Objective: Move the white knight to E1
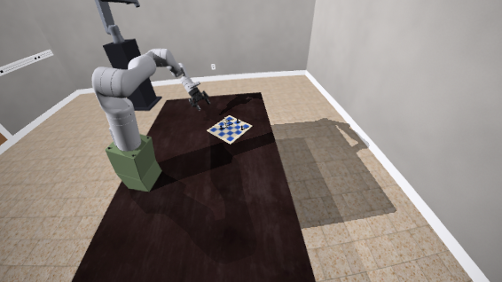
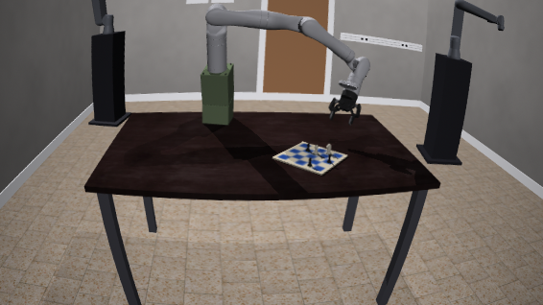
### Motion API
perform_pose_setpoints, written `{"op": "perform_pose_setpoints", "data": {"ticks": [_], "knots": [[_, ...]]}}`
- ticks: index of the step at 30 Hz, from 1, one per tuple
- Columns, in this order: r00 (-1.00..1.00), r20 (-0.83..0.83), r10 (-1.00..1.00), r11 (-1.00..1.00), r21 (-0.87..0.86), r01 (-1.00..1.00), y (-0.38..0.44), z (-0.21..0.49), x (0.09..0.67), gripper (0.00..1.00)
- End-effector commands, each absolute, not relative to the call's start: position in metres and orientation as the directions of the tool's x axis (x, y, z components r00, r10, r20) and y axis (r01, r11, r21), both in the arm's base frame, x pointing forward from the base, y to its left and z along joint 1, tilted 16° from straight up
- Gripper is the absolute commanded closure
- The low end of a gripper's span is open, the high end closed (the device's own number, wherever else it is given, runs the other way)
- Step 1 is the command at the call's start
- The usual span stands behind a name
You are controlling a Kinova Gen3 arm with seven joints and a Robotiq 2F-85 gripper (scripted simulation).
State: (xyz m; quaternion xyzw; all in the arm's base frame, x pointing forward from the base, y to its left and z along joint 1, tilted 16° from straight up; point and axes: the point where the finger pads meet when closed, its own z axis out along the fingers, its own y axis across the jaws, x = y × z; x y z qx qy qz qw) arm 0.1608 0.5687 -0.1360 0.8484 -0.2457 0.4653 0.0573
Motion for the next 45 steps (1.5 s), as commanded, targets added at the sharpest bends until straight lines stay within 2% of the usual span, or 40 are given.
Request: {"op": "perform_pose_setpoints", "data": {"ticks": [1,16,25,37,39,45], "knots": [[0.453,0.808,-0.377,-0.874,-0.148,-0.464,0.578,-0.111,0.153,0.00],[0.453,0.807,-0.378,-0.872,-0.146,-0.467,0.577,-0.103,0.152,0.00],[0.478,0.767,-0.427,-0.849,-0.159,-0.504,0.578,-0.101,0.171,0.00],[0.516,0.522,-0.679,-0.691,-0.217,-0.690,0.562,-0.082,0.241,0.00],[0.516,0.522,-0.679,-0.691,-0.217,-0.690,0.562,-0.082,0.241,0.00],[0.470,0.344,-0.813,-0.560,-0.241,-0.793,0.544,-0.061,0.269,0.00]]}}
